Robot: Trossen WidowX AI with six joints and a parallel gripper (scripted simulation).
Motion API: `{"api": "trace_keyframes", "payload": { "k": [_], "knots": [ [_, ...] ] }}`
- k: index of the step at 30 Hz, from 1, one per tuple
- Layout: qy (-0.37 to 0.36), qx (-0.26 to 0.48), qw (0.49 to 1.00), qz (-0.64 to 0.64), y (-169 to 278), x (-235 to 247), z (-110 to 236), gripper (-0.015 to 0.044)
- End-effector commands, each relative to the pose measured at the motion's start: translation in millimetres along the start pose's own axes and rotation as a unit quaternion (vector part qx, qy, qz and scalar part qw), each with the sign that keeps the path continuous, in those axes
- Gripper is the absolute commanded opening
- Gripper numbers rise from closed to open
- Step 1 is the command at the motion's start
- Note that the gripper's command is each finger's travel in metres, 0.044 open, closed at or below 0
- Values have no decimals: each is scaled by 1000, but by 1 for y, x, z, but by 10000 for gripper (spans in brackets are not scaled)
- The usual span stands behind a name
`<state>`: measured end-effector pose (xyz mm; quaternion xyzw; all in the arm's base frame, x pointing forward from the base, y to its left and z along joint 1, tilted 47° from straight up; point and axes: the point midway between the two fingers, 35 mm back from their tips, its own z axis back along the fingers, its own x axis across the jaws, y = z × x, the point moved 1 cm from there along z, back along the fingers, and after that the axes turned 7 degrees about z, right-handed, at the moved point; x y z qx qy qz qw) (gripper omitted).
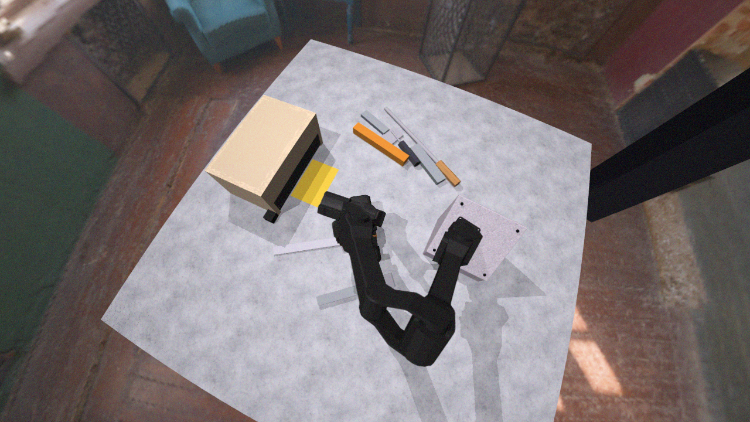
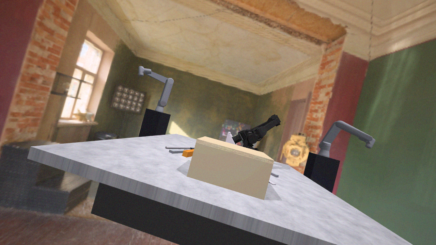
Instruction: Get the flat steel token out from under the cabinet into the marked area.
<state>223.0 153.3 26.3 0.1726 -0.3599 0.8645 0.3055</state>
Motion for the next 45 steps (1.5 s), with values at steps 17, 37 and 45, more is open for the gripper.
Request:
{"api": "trace_keyframes", "payload": {
  "k": [17, 37, 45],
  "knots": [
    [1, -1, 1000, 1, -4, 20, 1, 0],
    [0, -2, 1000, 1, -8, 38, 1, 0],
    [0, -2, 1000, -27, -8, 38, 1, 0]
  ]
}}
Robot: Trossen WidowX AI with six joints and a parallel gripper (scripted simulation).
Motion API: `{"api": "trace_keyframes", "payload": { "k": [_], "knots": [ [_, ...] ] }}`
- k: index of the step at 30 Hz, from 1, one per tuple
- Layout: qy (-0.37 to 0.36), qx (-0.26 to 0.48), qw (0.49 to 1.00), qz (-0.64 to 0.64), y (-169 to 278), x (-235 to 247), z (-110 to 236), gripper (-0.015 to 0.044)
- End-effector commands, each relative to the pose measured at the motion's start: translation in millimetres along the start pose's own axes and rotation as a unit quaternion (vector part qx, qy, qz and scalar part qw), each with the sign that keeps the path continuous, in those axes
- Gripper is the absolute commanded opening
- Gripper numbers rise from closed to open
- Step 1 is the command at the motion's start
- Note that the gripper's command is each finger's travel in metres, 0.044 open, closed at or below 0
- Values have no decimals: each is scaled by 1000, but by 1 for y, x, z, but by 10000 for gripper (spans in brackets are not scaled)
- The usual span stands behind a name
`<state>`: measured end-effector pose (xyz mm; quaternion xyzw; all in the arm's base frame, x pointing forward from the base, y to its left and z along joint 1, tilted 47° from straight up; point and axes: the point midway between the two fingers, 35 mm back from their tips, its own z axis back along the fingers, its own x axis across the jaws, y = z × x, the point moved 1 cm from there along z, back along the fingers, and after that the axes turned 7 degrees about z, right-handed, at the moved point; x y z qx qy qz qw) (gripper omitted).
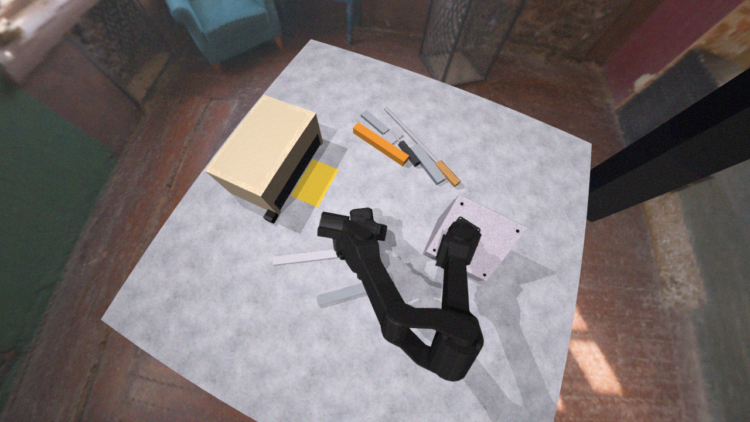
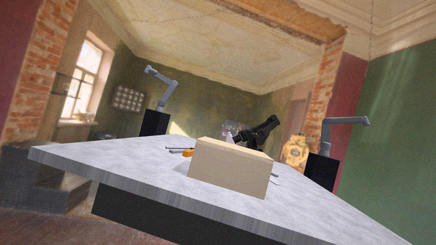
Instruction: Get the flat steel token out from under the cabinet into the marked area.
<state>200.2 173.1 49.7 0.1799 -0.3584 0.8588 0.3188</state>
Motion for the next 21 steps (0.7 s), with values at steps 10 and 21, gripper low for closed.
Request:
{"api": "trace_keyframes", "payload": {
  "k": [10, 21],
  "knots": [
    [2, -1, 999, -49, 0, 1, 1, 0],
    [2, -1, 996, -92, 0, 2, 1, 0]
  ]
}}
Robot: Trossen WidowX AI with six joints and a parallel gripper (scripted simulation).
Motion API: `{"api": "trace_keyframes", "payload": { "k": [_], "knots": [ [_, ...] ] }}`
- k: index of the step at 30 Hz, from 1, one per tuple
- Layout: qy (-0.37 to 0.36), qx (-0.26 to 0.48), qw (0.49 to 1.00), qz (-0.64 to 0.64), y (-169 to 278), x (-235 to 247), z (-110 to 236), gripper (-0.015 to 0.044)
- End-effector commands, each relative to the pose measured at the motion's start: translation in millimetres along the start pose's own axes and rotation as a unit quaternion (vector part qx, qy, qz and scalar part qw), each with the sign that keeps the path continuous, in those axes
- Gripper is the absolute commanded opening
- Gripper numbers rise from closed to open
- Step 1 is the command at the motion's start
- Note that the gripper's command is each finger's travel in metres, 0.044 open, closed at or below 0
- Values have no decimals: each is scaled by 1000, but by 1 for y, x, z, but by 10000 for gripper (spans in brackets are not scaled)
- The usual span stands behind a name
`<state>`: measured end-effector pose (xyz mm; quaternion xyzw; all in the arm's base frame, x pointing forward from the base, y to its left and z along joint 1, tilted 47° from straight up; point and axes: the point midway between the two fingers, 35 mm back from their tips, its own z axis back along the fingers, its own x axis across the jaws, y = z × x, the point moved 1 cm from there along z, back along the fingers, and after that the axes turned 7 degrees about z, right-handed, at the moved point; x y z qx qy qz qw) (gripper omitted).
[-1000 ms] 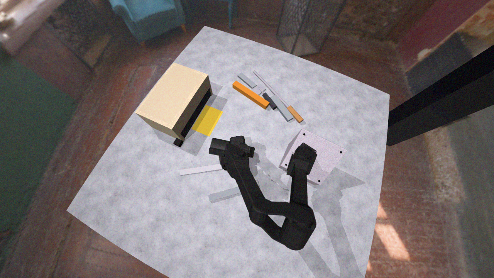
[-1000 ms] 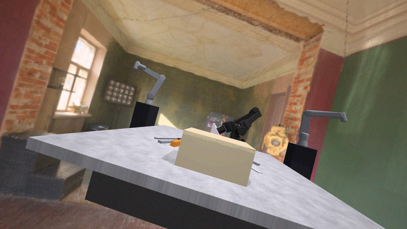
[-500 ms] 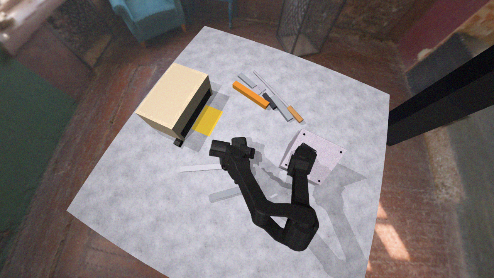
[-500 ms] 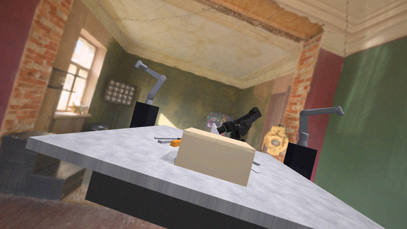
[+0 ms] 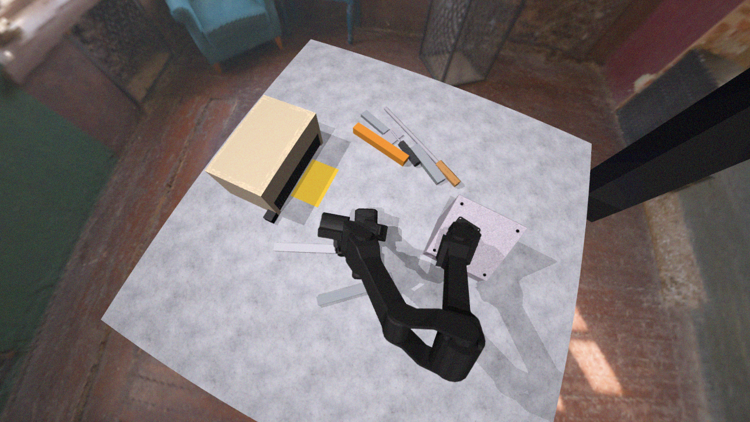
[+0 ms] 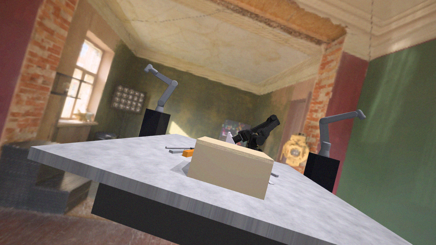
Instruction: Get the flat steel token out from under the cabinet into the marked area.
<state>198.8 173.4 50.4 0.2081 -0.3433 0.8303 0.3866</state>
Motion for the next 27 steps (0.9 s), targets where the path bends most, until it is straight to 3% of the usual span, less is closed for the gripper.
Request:
{"api": "trace_keyframes", "payload": {
  "k": [1, 27],
  "knots": [
    [2, -1, 1000, -16, 0, 0, 1, 0],
    [2, -1, 993, -118, 0, 1, 1, 0]
  ]
}}
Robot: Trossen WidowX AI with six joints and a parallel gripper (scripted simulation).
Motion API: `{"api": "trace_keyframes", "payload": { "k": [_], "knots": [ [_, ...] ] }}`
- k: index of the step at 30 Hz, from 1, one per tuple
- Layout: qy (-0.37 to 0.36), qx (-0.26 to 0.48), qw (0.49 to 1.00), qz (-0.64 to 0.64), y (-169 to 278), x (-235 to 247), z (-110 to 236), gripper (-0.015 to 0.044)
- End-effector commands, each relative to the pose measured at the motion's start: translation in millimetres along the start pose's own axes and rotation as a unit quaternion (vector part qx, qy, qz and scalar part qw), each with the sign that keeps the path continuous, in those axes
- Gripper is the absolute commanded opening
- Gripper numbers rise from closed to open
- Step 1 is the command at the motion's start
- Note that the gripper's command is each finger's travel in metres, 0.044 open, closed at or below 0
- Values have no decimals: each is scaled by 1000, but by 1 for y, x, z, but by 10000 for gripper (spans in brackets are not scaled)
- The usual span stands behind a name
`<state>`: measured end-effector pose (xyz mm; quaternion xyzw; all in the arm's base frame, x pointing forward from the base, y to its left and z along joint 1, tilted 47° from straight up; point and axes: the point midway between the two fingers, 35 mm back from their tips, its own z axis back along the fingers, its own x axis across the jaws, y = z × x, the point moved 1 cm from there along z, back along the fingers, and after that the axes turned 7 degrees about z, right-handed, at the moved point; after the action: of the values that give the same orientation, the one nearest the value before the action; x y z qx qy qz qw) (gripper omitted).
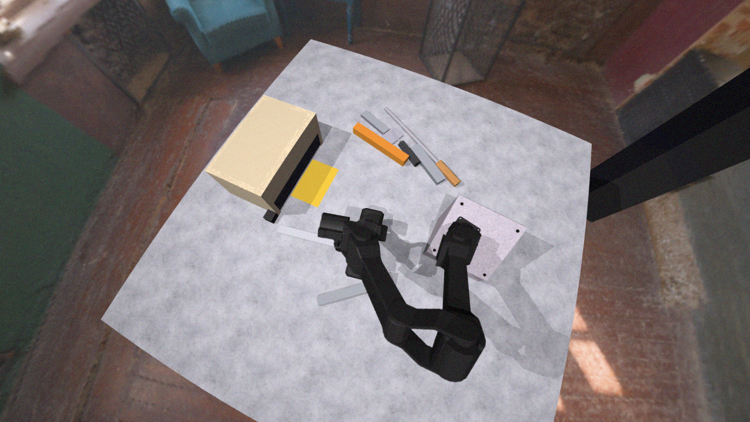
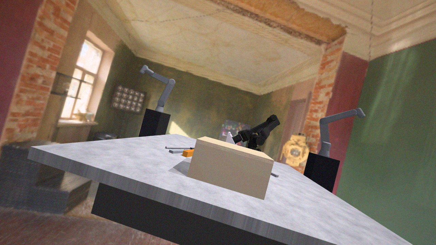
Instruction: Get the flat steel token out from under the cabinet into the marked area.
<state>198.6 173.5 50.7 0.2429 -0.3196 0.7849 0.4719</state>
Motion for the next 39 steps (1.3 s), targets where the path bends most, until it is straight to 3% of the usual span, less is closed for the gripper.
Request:
{"api": "trace_keyframes", "payload": {
  "k": [1, 32, 39],
  "knots": [
    [2, -1, 1000, -16, 0, 0, 1, 0],
    [2, -1, 991, -135, 0, 0, 1, 0],
    [1, 0, 992, -126, 0, -1, 0, 184]
  ]
}}
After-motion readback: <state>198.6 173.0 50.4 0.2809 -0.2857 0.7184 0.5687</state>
